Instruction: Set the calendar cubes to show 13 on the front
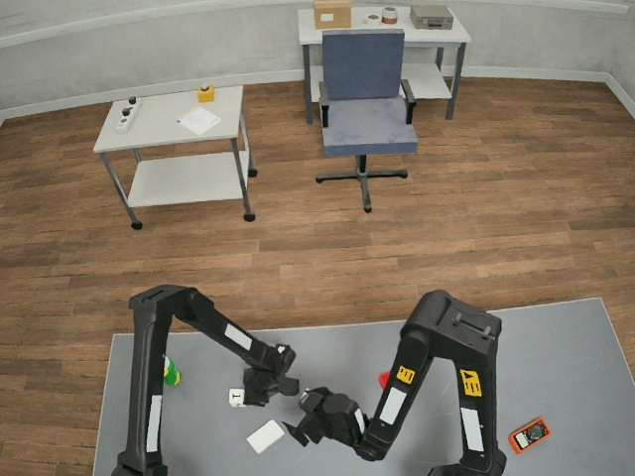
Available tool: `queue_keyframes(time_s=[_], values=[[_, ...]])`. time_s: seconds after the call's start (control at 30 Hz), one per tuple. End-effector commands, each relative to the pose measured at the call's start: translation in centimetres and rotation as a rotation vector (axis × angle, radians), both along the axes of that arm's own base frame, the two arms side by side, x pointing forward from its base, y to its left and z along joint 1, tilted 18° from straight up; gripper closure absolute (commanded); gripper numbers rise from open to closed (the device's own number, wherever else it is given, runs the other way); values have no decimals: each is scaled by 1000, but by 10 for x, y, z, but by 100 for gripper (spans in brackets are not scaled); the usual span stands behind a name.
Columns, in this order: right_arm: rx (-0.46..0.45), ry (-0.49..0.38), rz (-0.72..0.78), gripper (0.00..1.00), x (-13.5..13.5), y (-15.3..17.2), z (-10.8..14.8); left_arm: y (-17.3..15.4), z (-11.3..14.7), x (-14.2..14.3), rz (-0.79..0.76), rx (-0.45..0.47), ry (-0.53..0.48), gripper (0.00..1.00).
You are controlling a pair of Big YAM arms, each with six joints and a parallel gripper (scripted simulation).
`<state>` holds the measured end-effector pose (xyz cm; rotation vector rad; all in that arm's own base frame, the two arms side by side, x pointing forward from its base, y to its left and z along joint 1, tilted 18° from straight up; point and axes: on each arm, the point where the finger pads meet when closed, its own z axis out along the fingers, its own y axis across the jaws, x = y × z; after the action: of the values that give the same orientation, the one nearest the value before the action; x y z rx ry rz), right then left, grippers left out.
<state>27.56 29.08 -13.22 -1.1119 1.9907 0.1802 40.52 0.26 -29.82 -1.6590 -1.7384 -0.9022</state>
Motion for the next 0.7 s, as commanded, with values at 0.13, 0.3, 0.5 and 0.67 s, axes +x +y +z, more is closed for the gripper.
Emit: queue_keyframes(time_s=[0.13,0.3,0.5,0.67], values=[[12,1,-7,0,1,1,2,17,-12,1,5,2,15,31],[12,1,-7,0,1,1,2,21,-15,1,5,2,15,31],[12,1,-7,0,1,1,2,28,-20,1,5,2,15,31],[12,1,-7,0,1,1,2,34,-25,2,5,3,15,31]])
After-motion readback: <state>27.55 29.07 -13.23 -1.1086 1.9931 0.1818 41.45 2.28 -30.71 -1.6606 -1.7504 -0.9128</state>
